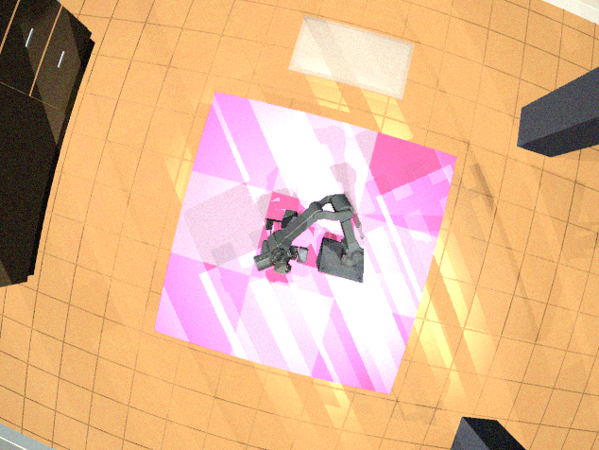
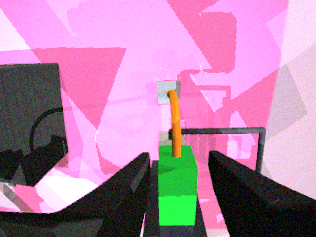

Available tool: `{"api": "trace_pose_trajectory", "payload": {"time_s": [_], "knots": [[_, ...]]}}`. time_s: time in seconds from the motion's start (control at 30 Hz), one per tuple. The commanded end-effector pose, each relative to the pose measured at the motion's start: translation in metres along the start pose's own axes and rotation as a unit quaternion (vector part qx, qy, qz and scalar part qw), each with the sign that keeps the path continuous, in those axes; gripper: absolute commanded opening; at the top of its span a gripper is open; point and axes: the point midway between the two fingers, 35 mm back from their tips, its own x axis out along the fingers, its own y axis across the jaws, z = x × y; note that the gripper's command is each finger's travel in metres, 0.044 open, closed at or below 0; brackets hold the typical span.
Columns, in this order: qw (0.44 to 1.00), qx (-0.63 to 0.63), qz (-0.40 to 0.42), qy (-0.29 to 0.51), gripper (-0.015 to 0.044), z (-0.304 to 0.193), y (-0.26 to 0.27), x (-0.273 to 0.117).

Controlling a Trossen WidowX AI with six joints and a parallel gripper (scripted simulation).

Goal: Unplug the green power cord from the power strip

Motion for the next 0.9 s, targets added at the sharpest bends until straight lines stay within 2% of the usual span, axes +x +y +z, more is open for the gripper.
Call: {"api": "trace_pose_trajectory", "payload": {"time_s": [0.0, 0.87], "knots": [[1.0, -0.002, 0.001, 0.004, 0.016, -0.008, 0.001, 0.001], [1.0, -0.002, 0.001, 0.005, 0.016, -0.027, 0.002, 0.013]]}}
